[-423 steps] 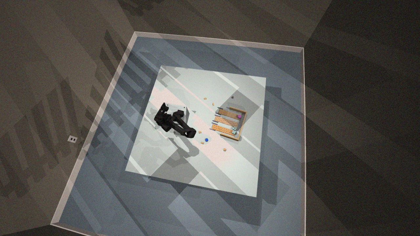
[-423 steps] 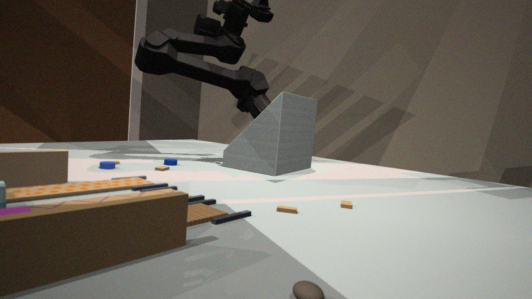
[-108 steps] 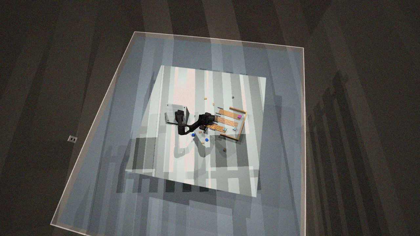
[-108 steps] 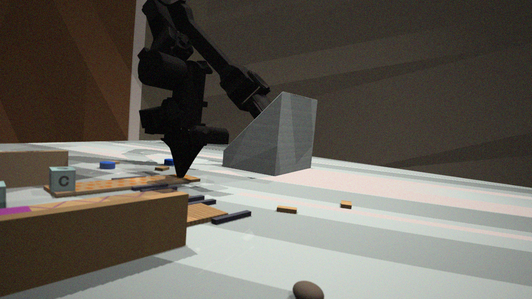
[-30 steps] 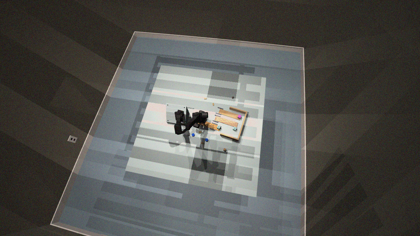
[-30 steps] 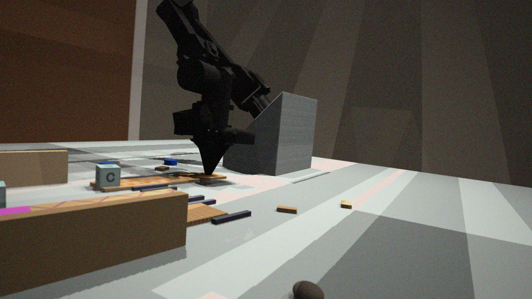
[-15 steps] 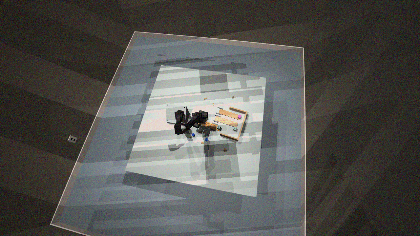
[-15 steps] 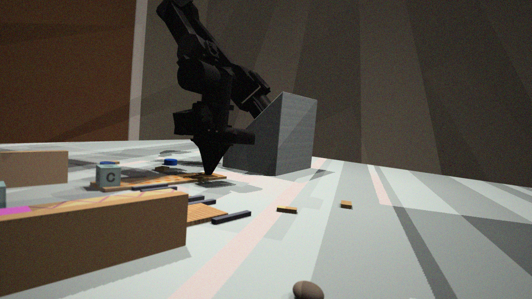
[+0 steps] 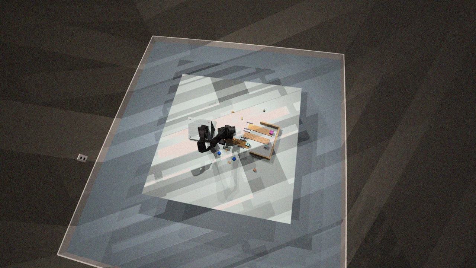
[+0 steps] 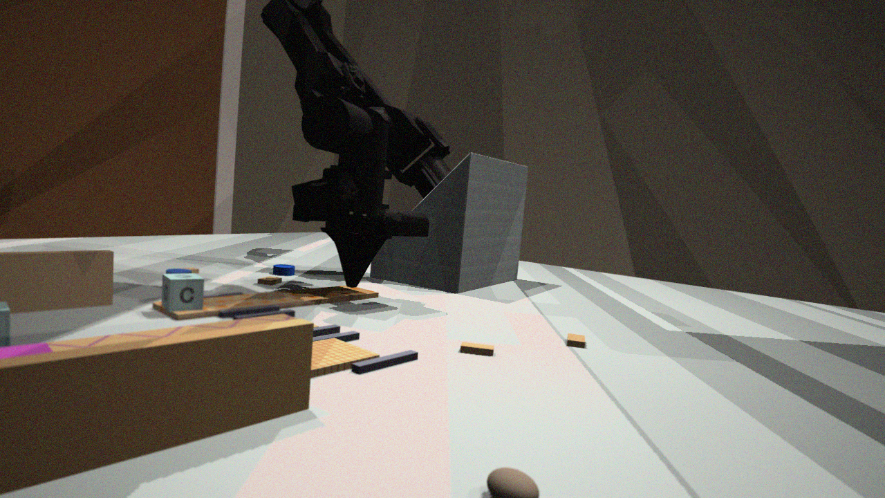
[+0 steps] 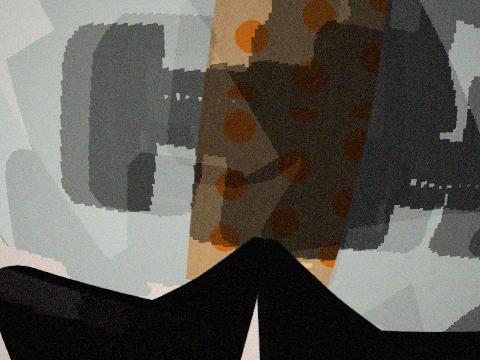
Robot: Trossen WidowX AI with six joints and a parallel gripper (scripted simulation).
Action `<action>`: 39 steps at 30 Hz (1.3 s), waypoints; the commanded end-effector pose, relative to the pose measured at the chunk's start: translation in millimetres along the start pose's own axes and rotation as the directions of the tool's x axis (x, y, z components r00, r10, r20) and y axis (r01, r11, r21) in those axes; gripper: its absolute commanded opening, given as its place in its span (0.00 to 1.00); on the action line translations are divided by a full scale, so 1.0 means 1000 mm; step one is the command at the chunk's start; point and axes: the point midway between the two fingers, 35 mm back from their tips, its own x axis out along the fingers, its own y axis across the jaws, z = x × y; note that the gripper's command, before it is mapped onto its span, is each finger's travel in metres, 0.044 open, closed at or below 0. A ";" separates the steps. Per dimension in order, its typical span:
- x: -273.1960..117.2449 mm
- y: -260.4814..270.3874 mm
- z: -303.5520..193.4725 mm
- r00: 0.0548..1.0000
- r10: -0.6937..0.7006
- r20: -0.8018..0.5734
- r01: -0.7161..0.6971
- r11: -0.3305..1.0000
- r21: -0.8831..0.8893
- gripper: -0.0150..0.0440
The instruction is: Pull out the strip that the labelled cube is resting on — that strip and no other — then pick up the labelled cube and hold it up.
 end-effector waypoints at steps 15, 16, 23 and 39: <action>-0.036 0.000 0.040 1.000 0.003 -0.013 -0.001 0.981 0.194 0.61; -0.037 0.000 0.044 1.000 0.003 -0.013 -0.001 0.981 0.195 0.65; -0.041 0.000 0.069 1.000 0.003 -0.012 -0.001 0.981 0.196 0.97; -0.050 0.000 0.128 1.000 0.004 -0.009 -0.002 0.980 0.198 1.00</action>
